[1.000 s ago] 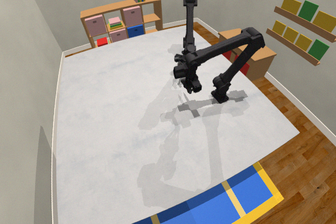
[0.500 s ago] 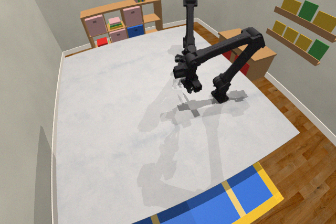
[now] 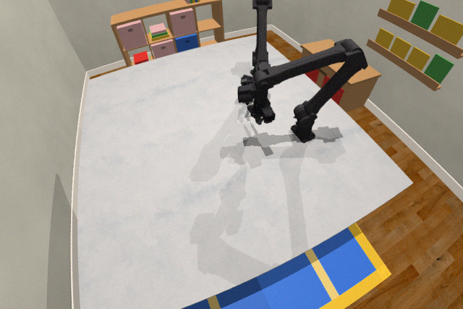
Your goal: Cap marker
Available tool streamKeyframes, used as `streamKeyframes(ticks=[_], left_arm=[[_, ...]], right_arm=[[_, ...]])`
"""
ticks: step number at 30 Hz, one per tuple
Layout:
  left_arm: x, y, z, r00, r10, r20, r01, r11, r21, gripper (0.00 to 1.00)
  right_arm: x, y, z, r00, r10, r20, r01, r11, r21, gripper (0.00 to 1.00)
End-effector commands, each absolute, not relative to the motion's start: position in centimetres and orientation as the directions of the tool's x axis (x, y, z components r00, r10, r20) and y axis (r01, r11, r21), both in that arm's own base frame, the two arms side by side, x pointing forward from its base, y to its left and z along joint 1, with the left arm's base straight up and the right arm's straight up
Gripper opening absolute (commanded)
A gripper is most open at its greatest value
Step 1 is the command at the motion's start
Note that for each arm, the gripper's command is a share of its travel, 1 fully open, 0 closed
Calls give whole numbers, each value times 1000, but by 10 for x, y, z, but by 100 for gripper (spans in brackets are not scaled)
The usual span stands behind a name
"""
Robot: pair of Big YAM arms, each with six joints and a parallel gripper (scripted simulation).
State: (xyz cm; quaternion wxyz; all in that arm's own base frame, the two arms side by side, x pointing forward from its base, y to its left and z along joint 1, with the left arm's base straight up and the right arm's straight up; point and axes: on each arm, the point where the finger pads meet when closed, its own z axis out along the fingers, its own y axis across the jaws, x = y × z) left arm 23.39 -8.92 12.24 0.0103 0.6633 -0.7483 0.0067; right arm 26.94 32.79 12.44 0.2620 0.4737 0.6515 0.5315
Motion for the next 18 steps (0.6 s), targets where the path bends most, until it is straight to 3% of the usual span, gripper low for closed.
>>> streamKeyframes(ticks=[1, 18], left_arm=[[240, -99, 122, -119, -992, 31, -993, 118, -5, 11], [246, -105, 132, -99, -995, 22, -995, 99, -27, 11]], right_arm=[[280, 343, 150, -415, 887, 202, 303, -75, 950, 12], [280, 343, 150, -415, 887, 202, 303, -75, 950, 12]])
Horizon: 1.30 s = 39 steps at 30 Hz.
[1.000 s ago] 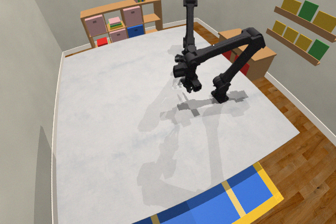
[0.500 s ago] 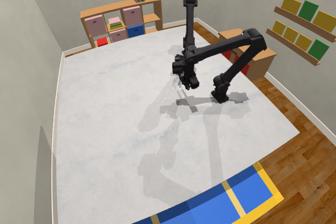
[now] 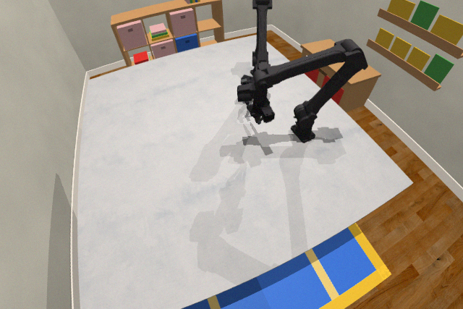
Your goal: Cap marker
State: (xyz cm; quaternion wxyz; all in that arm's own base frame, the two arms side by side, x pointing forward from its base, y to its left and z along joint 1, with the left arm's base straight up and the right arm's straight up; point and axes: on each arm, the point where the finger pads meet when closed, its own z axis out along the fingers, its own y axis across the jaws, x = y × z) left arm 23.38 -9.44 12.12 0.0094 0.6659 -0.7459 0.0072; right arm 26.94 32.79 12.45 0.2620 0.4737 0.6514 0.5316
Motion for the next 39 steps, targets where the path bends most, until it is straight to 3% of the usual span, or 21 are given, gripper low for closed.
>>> streamKeyframes(ticks=[1, 39], left_arm=[[246, -105, 132, -99, -995, 22, -995, 99, -27, 11], [244, -151, 134, -112, -993, 32, -993, 111, -38, 11]], right_arm=[[280, 343, 150, -415, 887, 202, 303, -75, 950, 12], [283, 343, 150, -421, 885, 196, 299, -69, 952, 12]])
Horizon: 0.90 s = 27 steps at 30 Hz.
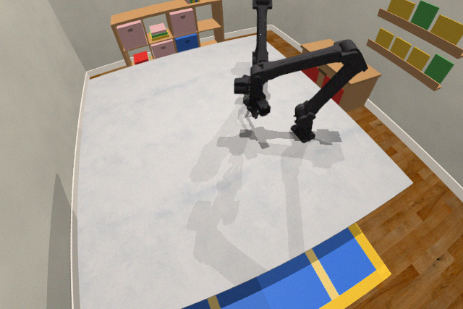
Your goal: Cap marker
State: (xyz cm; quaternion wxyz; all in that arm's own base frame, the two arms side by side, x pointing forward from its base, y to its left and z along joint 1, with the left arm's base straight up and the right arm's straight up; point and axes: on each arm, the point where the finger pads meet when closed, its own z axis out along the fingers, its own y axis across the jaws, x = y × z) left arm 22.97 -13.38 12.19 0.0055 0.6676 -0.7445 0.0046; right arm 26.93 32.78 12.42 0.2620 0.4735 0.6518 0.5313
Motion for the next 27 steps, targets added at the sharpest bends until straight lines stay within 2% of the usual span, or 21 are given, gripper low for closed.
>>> streamKeyframes(ticks=[1, 11, 27], left_arm=[[244, -154, 136, -114, -993, 39, -993, 113, -41, 11], [243, -209, 152, -167, -979, 117, -984, 158, -84, 11], [228, -209, 131, -174, -974, 147, -984, 165, -74, 11]], right_arm=[[282, 345, 150, -428, 882, 198, 299, -69, 952, 12], [268, 376, 167, -547, 796, 257, 284, -113, 952, 12], [266, 373, 166, -558, 784, 272, 293, -120, 949, 12]])
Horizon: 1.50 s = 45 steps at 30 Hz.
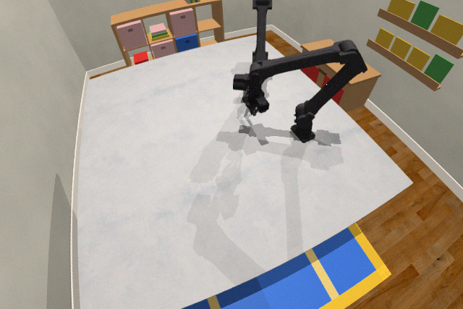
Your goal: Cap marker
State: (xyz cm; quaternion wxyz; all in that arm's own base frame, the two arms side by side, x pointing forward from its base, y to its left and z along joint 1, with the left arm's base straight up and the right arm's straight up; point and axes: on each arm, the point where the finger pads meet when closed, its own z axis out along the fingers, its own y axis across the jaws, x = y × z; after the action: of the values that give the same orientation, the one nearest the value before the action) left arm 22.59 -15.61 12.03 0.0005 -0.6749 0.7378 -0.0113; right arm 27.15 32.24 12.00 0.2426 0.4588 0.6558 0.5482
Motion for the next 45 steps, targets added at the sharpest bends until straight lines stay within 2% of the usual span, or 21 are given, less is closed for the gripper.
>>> streamKeyframes(ticks=[1, 20, 25, 45], left_arm=[[227, -210, 131, -180, -972, 148, -983, 171, -73, 11], [228, -200, 129, -179, -973, 144, -983, 171, -69, 11], [226, -170, 125, -168, -976, 142, -985, 160, -66, 11], [231, -177, 135, -182, -972, 151, -982, 170, -88, 11]], right_arm=[[264, 374, 165, -560, 783, 271, 294, -118, 949, 12], [267, 372, 164, -538, 797, 274, 298, -125, 946, 12], [275, 339, 143, -428, 873, 232, 308, -101, 946, 12], [273, 325, 135, -421, 885, 197, 305, -66, 950, 12]])
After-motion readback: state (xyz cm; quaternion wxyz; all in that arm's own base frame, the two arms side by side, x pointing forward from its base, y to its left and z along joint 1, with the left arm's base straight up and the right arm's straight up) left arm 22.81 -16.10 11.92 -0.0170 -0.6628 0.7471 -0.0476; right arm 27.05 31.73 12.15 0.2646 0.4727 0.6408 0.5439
